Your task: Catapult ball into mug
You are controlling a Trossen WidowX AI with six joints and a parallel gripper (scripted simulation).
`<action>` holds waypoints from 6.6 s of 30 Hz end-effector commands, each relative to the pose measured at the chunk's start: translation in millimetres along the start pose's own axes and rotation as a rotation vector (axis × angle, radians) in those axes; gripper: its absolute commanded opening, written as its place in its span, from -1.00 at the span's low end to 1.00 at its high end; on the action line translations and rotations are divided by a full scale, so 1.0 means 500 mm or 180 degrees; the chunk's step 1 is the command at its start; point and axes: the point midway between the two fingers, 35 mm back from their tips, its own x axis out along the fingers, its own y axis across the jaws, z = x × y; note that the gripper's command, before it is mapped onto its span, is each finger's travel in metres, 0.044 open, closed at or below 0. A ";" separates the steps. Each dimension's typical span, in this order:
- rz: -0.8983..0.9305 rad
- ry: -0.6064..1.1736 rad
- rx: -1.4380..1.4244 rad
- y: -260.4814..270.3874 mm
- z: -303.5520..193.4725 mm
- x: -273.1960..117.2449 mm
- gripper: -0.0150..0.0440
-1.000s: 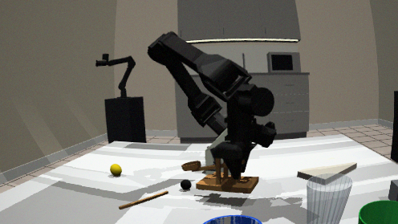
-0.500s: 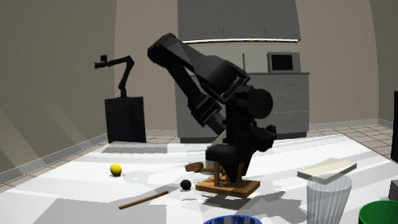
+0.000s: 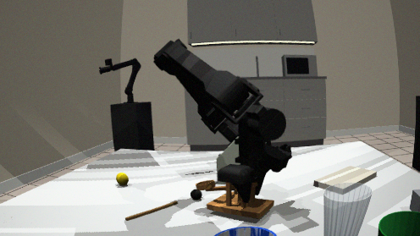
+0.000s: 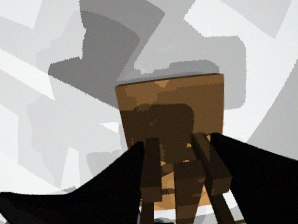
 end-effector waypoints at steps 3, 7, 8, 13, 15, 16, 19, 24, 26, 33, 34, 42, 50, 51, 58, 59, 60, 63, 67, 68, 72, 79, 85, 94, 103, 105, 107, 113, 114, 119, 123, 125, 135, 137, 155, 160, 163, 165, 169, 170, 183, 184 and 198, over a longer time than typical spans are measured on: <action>-0.0048 -0.0004 -0.0014 -0.004 0.001 0.011 -0.49; -0.0048 -0.0002 -0.0014 -0.004 0.000 0.024 -0.49; 0.0000 0.0002 0.0000 0.000 -0.001 0.023 -0.49; 0.0000 0.0002 0.0000 0.000 -0.001 0.023 -0.49; 0.0000 0.0002 0.0000 0.000 -0.001 0.023 -0.31; 0.0000 0.0002 0.0000 0.000 -0.001 0.023 -0.22; 0.0000 0.0002 0.0000 0.000 -0.001 0.023 0.04; 0.0000 0.0002 0.0000 0.000 -0.001 0.023 0.49; 0.0000 0.0002 0.0000 0.000 -0.001 0.023 0.67; 0.0010 -0.0014 -0.0009 0.001 0.003 -0.155 1.00; 0.0011 -0.0012 -0.0009 0.003 0.001 -0.172 1.00; -0.0026 -0.0017 -0.0025 0.002 0.004 -0.153 1.00; -0.0045 -0.0007 -0.0005 0.004 -0.003 -0.077 1.00; -0.0045 -0.0006 -0.0004 0.004 -0.004 -0.072 1.00; -0.0045 -0.0006 -0.0005 0.004 -0.003 -0.061 1.00; -0.0045 -0.0007 -0.0005 0.003 -0.003 -0.058 1.00; -0.0045 -0.0007 -0.0005 0.003 -0.002 -0.054 1.00; -0.0046 -0.0007 -0.0005 0.003 -0.002 -0.045 1.00; -0.0046 -0.0007 -0.0005 0.002 -0.001 -0.031 1.00; -0.0046 -0.0007 -0.0005 0.002 -0.001 -0.028 1.00; -0.0046 -0.0006 -0.0005 0.002 -0.001 -0.015 1.00; -0.0047 -0.0003 -0.0005 0.002 -0.001 0.008 1.00; -0.0048 0.0000 -0.0004 0.003 -0.002 0.027 1.00; -0.0033 -0.0012 0.0011 0.003 -0.001 0.028 0.47; -0.0033 -0.0012 0.0011 0.003 -0.001 0.028 -0.07; -0.0033 -0.0012 0.0011 0.003 -0.001 0.028 -0.11; -0.0032 -0.0016 0.0009 0.002 0.000 0.006 -0.29; -0.0027 -0.0019 0.0002 0.005 0.000 -0.073 -0.49; -0.0027 -0.0019 0.0021 0.005 0.000 -0.073 -0.49; -0.0029 -0.0020 0.0490 0.004 0.000 -0.072 -0.49; -0.0030 -0.0020 0.0926 0.003 0.000 -0.071 -0.49; -0.0031 -0.0021 0.1145 0.001 0.000 -0.070 -0.49; -0.0036 -0.0024 0.2236 -0.013 -0.002 -0.068 -0.49; -0.0037 -0.0025 0.2455 -0.017 -0.004 -0.068 -0.49; -0.0042 -0.0028 0.3273 -0.052 -0.024 -0.056 -0.49; -0.0042 -0.0029 0.3272 -0.053 -0.024 -0.039 -0.49; -0.0043 -0.0029 0.3272 -0.053 -0.024 -0.029 -0.49; -0.0043 -0.0029 0.3272 -0.054 -0.024 -0.023 -0.49; -0.0044 -0.0028 0.3272 -0.054 -0.024 -0.009 -0.49; -0.0044 -0.0028 0.3272 -0.054 -0.024 -0.006 -0.49; -0.0011 0.0009 0.3278 -0.050 -0.028 0.026 -0.49; -0.0011 0.0009 0.3278 -0.050 -0.028 0.026 -0.49; -0.0011 0.0009 0.3278 -0.050 -0.028 0.026 0.58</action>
